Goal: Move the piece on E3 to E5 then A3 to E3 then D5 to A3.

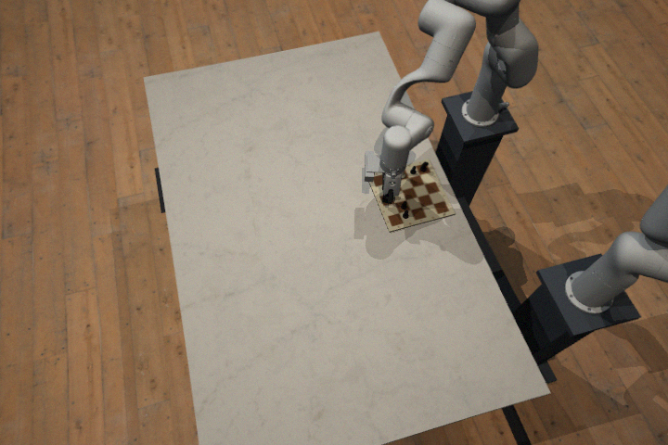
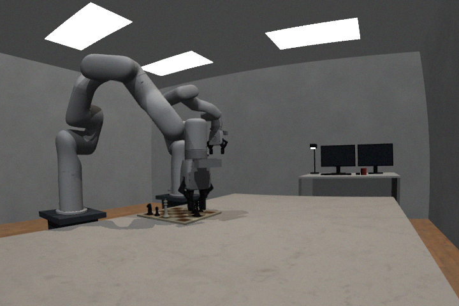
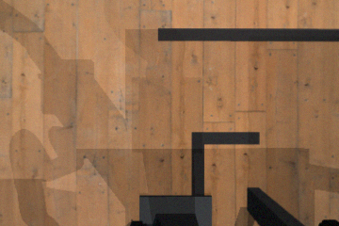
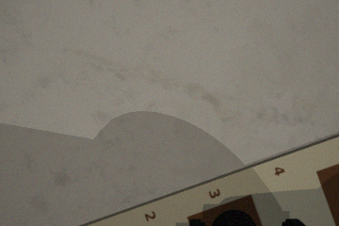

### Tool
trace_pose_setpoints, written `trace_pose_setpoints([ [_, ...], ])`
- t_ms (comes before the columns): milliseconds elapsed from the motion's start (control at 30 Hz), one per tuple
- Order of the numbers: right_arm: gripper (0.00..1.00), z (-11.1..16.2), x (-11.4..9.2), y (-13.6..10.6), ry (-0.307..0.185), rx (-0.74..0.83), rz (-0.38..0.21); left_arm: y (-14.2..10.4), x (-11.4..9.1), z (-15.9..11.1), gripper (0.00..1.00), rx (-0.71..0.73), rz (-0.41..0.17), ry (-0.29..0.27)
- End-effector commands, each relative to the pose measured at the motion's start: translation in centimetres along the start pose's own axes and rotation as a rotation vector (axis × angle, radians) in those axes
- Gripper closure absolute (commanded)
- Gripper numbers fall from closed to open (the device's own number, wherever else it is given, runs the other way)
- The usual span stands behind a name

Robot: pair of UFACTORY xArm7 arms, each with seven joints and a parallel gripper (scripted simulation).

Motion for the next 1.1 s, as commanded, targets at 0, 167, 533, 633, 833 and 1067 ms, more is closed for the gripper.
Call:
trace_pose_setpoints([
  [0, 0.57, -0.10, -0.10, 0.12, 0.002, 0.000, 0.004, 0.10, -0.16, 0.02, 0.00, 0.000, 0.004, -0.001],
  [167, 0.57, -0.10, -0.10, 0.12, 0.002, 0.000, 0.004, 0.10, -0.16, 0.02, 0.00, 0.000, 0.004, -0.001],
  [533, 0.57, -0.10, -0.10, 0.12, 0.002, 0.000, 0.004, 0.10, -0.16, 0.02, 0.00, 0.000, 0.004, -0.001],
  [633, 0.57, -0.10, -0.10, 0.12, 0.002, 0.000, 0.004, 0.10, -0.16, 0.02, 0.00, 0.000, 0.004, -0.001],
  [833, 0.57, -0.10, -0.10, 0.12, 0.002, 0.000, 0.004, 0.10, -0.16, 0.02, 0.00, 0.000, 0.004, -0.001],
  [1067, 1.00, -0.10, -0.10, 0.12, 0.002, 0.000, 0.004, 0.10, -0.16, 0.02, 0.00, 0.000, 0.004, -0.001],
])
Point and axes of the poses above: on each arm, the point where the finger pads meet when closed, its own x axis out along the fingers, its own z axis across the jaws, y = z × x, the point moved 1 cm from there along -x, back along the fingers, and after that the axes turned 7 degrees about -x, right-handed, at the moved point
